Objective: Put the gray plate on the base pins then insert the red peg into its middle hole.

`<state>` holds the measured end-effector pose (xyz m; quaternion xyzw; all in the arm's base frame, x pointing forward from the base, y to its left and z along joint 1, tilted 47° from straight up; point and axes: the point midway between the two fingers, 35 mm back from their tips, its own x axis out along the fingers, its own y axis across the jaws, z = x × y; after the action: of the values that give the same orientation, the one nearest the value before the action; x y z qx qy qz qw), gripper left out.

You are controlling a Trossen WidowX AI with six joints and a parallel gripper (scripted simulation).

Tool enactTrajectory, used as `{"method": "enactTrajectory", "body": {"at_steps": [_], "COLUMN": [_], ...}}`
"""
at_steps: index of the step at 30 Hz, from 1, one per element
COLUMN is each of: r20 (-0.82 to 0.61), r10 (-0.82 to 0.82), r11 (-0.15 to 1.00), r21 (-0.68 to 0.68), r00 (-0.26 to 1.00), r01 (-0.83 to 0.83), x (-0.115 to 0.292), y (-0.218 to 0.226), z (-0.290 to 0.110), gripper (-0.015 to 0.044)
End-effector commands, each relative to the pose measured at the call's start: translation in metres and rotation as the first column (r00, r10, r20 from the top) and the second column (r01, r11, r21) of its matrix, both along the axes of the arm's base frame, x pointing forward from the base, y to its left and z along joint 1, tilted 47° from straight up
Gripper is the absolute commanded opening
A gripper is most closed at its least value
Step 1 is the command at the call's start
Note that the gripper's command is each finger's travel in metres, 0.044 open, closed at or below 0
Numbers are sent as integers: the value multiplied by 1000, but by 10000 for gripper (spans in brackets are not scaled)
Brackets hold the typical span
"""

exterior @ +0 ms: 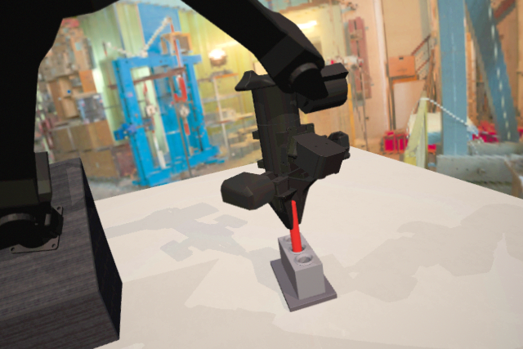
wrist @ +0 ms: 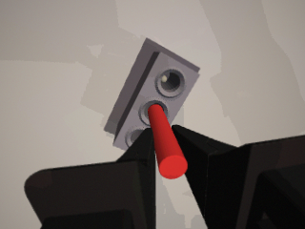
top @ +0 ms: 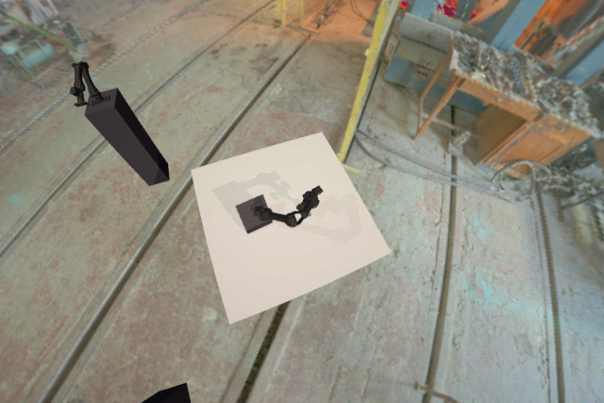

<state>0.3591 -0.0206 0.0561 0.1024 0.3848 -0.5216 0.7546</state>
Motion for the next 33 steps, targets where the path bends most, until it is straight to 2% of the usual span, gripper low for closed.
{"method": "enactTrajectory", "body": {"at_steps": [1,11,17,33], "r20": [0,0,0,-4], "r10": [0,0,0,3], "r11": [1000,1000,1000,1000], "r21": [0,0,0,-5], "r00": [1000,1000,1000,1000], "r01": [0,0,0,-3], "x": [0,0,0,-1], "y": [0,0,0,3], "z": [-1,-1,-1,2], "gripper": [0,0,150,150]}}
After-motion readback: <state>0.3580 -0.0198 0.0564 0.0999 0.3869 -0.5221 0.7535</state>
